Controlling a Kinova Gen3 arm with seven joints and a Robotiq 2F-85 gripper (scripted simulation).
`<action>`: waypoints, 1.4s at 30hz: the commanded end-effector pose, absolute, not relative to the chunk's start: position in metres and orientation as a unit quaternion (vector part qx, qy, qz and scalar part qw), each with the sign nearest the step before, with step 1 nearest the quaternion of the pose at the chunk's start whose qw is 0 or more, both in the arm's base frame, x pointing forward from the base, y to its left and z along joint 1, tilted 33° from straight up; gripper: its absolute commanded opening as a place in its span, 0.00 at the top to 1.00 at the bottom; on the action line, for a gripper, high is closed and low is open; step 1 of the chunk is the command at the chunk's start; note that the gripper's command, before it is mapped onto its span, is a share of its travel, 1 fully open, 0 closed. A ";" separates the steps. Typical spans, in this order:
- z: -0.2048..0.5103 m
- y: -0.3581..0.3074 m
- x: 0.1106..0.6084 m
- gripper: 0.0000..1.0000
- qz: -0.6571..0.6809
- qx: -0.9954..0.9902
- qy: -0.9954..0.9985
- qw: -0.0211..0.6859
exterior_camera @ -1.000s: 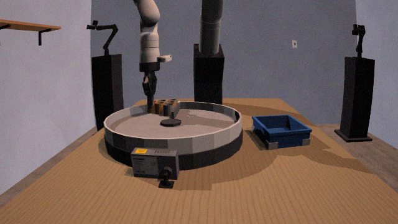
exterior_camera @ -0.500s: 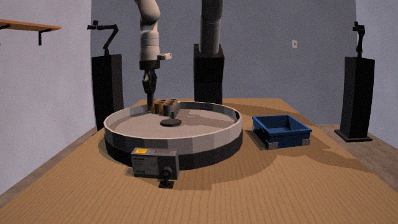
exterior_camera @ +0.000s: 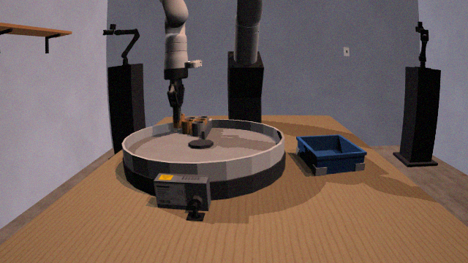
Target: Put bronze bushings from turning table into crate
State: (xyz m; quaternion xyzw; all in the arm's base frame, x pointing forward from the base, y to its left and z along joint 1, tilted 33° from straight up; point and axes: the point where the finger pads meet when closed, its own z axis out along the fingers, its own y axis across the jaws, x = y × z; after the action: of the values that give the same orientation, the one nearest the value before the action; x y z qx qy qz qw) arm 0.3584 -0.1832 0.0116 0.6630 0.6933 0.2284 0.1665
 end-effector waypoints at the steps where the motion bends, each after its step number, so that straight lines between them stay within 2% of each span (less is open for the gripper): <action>1: 0.012 -0.184 0.358 1.00 0.228 0.663 0.693 0.167; 42: 0.030 -0.186 0.347 1.00 0.228 0.663 0.693 0.167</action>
State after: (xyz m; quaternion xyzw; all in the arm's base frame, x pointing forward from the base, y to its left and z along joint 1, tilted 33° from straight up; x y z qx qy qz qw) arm 0.3495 -0.1840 0.0267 0.6624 0.6936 0.2295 0.1657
